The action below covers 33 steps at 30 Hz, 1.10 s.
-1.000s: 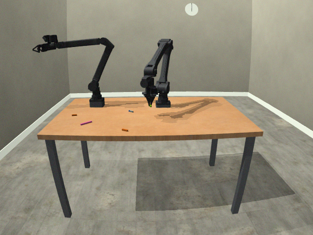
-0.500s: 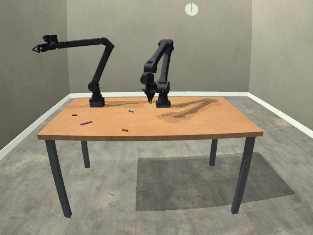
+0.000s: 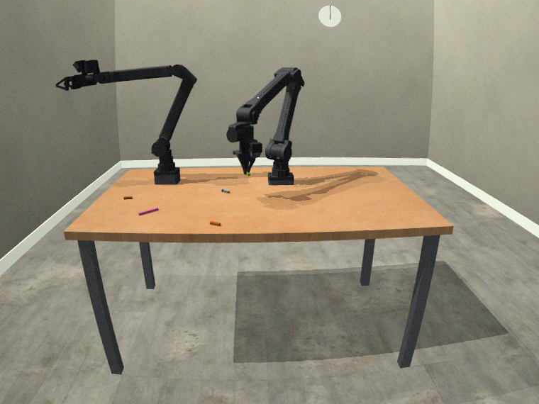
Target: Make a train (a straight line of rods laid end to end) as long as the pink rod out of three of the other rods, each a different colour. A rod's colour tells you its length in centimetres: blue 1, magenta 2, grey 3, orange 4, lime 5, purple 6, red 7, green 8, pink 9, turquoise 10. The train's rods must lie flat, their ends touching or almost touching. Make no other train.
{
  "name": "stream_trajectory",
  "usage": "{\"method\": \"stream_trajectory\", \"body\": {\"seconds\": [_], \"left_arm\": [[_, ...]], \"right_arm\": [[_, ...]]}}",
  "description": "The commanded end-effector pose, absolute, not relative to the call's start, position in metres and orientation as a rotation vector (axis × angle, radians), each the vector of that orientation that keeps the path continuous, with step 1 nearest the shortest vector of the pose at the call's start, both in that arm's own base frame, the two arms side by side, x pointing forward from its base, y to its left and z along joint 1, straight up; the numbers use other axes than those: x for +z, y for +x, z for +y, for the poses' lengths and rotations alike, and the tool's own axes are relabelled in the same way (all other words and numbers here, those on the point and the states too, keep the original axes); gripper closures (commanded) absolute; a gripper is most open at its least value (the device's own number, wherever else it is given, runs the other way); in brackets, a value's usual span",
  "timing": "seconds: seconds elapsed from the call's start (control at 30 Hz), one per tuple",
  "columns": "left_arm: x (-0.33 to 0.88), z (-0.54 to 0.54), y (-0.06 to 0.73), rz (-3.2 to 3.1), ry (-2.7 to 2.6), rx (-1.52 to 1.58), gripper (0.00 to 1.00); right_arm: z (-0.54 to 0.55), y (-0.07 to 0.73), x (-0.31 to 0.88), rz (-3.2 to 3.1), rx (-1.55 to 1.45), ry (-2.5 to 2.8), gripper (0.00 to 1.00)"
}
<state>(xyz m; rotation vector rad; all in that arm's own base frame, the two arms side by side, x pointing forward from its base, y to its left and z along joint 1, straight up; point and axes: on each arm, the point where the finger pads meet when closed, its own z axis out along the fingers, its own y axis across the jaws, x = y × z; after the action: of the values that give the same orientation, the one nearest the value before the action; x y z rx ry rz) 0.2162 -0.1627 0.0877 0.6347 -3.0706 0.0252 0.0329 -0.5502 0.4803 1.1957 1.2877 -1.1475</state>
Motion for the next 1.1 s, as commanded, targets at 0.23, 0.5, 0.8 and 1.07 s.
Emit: {"method": "stream_trajectory", "body": {"seconds": [0.23,0.5,0.8,1.07], "left_arm": [[0.104,-0.212,0.209,-2.961,1.106,0.058,0.96],[0.105,-0.237,0.185,-2.858,1.331,0.059,0.96],[0.1,-0.235,0.18,-2.823,1.392,0.04,0.96],[0.101,-0.236,0.179,-2.827,1.384,0.044,0.96]], "right_arm": [[-0.544,0.024,0.501,1.23,-1.175,1.175,0.0],[-0.544,0.024,0.501,1.23,-1.175,1.175,0.0],[-0.544,0.024,0.501,1.23,-1.175,1.175,0.0],[-0.544,0.024,0.501,1.23,-1.175,1.175,0.0]]}}
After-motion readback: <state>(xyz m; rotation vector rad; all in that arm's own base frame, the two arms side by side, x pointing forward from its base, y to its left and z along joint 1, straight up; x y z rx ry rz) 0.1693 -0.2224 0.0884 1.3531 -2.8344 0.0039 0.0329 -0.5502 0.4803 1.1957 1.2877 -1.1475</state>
